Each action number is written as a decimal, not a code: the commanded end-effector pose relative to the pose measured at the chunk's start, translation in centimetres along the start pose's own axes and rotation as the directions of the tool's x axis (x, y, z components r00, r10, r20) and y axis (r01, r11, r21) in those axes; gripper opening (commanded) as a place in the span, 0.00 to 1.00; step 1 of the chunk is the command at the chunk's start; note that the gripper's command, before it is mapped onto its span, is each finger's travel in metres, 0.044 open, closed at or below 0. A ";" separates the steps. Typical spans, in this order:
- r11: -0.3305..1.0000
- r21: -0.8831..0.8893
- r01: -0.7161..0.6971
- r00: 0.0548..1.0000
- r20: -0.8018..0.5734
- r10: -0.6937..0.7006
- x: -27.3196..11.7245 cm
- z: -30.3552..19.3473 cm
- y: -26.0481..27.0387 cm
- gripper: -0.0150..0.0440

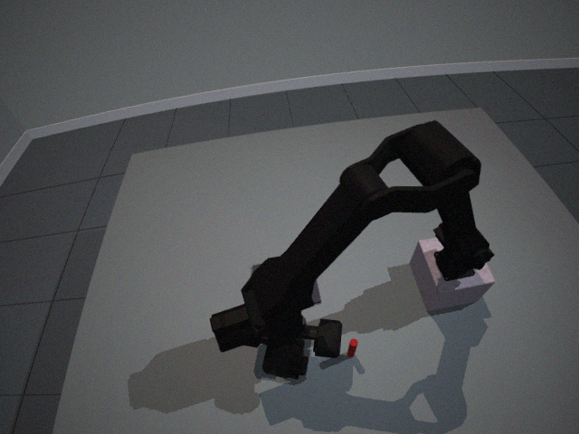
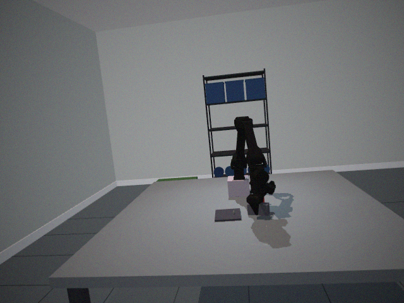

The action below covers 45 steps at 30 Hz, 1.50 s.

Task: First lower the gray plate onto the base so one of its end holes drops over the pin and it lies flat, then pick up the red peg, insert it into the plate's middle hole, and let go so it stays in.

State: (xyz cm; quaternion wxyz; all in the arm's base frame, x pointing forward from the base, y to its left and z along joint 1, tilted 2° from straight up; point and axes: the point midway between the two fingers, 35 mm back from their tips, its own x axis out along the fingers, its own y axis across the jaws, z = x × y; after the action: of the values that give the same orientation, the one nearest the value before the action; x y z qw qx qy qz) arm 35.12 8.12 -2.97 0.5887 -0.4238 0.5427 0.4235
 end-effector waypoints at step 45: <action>1.000 0.020 0.010 1.000 0.000 -0.010 -5.5 -0.1 -0.5 0.25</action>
State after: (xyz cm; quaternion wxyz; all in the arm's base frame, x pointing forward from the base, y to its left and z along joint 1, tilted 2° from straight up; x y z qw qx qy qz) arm 35.09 7.72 1.24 0.5931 -0.4171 0.5486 0.4162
